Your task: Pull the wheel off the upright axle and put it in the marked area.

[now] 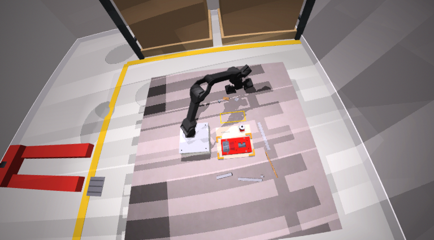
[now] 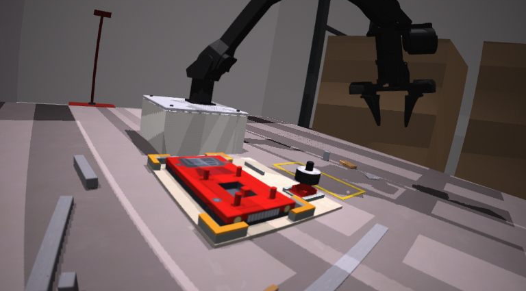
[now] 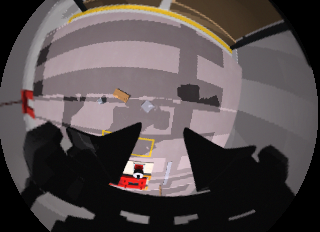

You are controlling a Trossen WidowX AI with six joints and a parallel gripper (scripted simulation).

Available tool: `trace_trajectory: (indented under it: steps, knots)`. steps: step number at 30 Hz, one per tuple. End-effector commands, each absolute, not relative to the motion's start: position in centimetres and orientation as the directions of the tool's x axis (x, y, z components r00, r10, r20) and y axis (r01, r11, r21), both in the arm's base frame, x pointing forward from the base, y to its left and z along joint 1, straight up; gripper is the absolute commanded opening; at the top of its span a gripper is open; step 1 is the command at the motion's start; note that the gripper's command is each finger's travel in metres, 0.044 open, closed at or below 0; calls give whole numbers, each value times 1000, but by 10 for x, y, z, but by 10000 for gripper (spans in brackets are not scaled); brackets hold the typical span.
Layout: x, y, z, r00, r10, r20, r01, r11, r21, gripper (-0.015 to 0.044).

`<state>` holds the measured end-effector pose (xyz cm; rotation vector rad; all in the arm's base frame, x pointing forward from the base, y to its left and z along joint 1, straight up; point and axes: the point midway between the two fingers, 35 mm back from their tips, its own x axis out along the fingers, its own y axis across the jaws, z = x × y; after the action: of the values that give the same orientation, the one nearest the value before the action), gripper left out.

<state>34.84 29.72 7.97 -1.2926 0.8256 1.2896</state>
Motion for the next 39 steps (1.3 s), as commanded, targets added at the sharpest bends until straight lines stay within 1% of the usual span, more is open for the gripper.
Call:
trace_trajectory:
  steps: [1,5,10,14,16,17,31,39]
  knots:
    - [364,227,72,147,130,-980,-959,263,-109,300]
    - [369,180,67,123,89,-988,-834,549,-54,300]
    - [367,124,61,84,46,-995,-560,829,-8,300]
    - [359,81,57,46,20,-999,-272,962,7,300]
    - [354,63,55,27,11,-1000,-133,991,8,300]
    - [352,58,55,22,9,-1000,-94,996,7,300]
    - [353,56,50,21,9,-1000,-80,997,7,300]
    - [359,58,-8,21,9,-1000,-80,997,7,300]
